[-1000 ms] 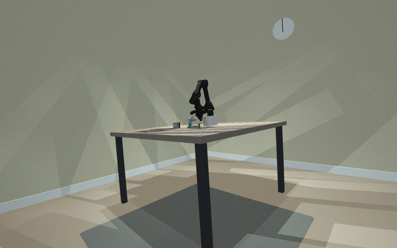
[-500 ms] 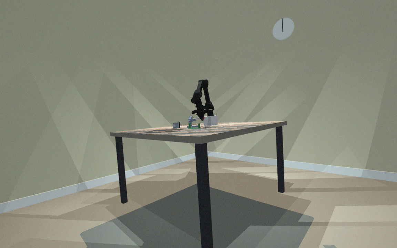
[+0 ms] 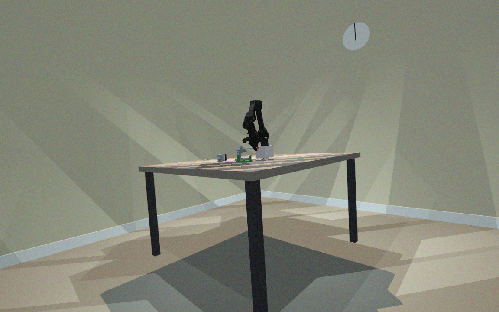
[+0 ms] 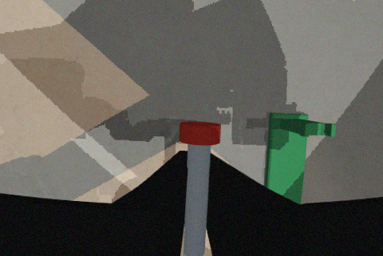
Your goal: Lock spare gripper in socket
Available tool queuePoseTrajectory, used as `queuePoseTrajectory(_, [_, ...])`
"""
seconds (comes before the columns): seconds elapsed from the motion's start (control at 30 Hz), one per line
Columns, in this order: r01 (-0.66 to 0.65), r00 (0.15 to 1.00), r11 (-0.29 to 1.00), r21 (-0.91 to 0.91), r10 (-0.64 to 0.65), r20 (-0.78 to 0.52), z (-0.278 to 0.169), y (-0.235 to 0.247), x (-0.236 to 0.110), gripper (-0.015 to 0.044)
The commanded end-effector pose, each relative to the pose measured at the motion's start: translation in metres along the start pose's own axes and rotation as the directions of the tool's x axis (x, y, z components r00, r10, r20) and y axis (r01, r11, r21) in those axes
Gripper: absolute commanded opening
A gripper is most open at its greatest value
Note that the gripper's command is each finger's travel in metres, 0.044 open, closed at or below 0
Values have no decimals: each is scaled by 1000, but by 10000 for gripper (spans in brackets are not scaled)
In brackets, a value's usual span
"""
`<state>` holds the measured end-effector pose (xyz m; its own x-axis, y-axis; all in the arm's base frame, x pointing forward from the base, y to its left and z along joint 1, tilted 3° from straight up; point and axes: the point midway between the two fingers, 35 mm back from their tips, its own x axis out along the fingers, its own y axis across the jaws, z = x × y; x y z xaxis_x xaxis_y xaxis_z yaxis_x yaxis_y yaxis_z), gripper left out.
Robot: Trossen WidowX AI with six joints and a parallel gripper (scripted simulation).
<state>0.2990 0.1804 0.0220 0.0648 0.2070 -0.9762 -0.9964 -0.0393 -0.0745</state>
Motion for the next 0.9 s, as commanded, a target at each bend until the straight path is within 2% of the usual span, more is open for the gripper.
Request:
queuePoseTrajectory(0.0, [1, 1000, 1000, 3, -1, -3, 1, 0, -4, 0])
queuePoseTrajectory(0.33, [-9, 1000, 1000, 1, 9, -4, 4, 1, -23, 0])
queuePoseTrajectory(0.6, [-9, 1000, 1000, 0, 9, -4, 4, -1, -17, 0])
queuePoseTrajectory(0.87, [-8, 1000, 1000, -4, 8, -3, 18, -22, -18, 0])
